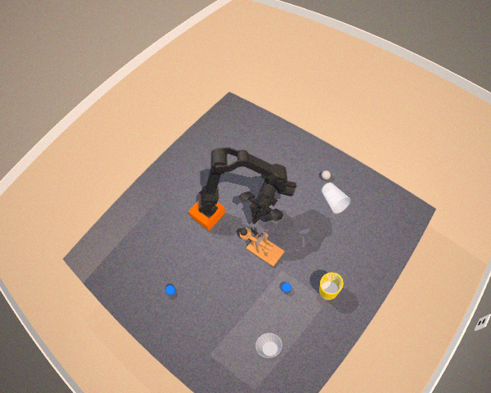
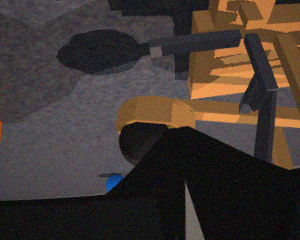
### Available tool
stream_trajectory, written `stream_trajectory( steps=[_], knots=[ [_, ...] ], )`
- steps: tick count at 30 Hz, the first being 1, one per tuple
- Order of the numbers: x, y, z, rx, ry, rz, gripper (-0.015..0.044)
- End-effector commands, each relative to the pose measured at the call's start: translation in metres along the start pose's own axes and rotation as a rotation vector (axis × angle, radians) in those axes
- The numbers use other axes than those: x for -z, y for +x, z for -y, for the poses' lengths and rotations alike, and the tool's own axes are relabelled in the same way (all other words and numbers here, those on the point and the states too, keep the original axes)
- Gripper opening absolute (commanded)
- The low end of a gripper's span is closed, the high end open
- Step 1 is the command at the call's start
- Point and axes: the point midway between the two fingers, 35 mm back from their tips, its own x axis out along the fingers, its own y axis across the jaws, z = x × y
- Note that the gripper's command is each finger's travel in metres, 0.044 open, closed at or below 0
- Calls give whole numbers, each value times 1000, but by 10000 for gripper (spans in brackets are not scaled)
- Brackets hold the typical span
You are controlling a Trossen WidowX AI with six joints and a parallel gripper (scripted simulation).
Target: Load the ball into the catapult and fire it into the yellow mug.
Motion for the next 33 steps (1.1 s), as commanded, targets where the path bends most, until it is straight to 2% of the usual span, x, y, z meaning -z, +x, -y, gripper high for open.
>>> stream_trajectory(
  steps=[1,33],
  knots=[
    [-5,8,-2,-3,-13,-10,0],
    [-44,53,-8,-4,-13,-10,0]
  ],
)
